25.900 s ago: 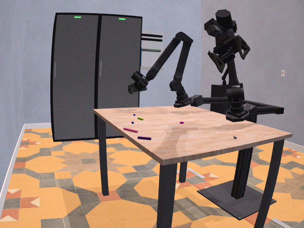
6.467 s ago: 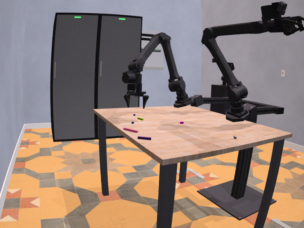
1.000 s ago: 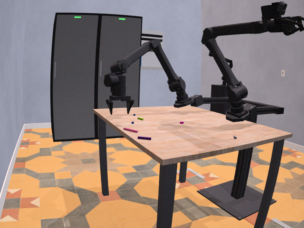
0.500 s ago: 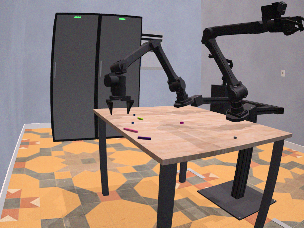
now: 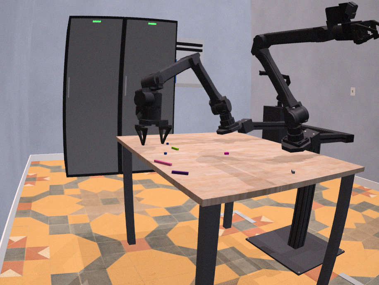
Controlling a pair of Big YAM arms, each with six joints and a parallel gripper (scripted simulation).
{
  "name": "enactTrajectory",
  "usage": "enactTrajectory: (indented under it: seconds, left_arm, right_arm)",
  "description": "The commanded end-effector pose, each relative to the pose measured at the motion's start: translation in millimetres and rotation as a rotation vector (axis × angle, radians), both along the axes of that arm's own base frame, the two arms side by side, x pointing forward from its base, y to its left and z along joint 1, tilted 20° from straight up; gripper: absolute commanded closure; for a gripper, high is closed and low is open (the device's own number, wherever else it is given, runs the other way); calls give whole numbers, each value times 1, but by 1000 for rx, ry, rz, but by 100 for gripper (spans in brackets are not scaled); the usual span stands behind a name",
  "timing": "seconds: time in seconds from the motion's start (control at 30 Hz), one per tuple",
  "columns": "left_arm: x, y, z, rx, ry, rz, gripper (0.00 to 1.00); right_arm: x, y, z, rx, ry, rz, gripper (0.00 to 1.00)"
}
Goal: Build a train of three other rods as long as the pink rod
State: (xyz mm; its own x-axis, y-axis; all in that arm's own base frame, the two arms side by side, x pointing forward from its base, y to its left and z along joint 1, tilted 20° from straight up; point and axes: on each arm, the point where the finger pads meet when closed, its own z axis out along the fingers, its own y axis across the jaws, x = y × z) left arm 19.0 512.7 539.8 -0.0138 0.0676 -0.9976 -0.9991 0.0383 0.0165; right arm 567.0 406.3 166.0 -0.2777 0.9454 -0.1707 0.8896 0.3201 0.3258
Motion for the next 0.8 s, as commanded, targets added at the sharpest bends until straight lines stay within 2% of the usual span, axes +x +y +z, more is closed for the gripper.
enactTrajectory:
  seconds: [0.0,0.07,0.1,0.13,0.4,0.47,0.5,0.7,0.77]
  left_arm:
    - [-7,-7,11,31,-17,16,0]
    - [-7,-7,11,31,-17,16,0]
    - [-7,-7,11,31,-17,16,0]
    - [-7,-7,11,31,-17,16,0]
    - [-7,-7,11,31,-17,16,0]
    - [-7,-7,11,31,-17,16,0]
    - [-7,-7,11,31,-17,16,0]
    - [-7,-7,11,31,-17,16,0]
    - [-7,-7,11,31,-17,16,0]
  right_arm:
    - [5,37,6,-60,14,153,0]
    - [5,37,6,-60,14,153,0]
    - [8,47,4,-83,18,201,0]
    - [1,66,2,-101,21,260,0]
    - [-14,120,-9,-179,34,467,0]
    - [-15,123,-9,-184,35,479,0]
    - [2,105,-9,-183,38,446,0]
    - [2,105,-9,-182,37,446,0]
    - [-1,108,2,-174,25,452,0]
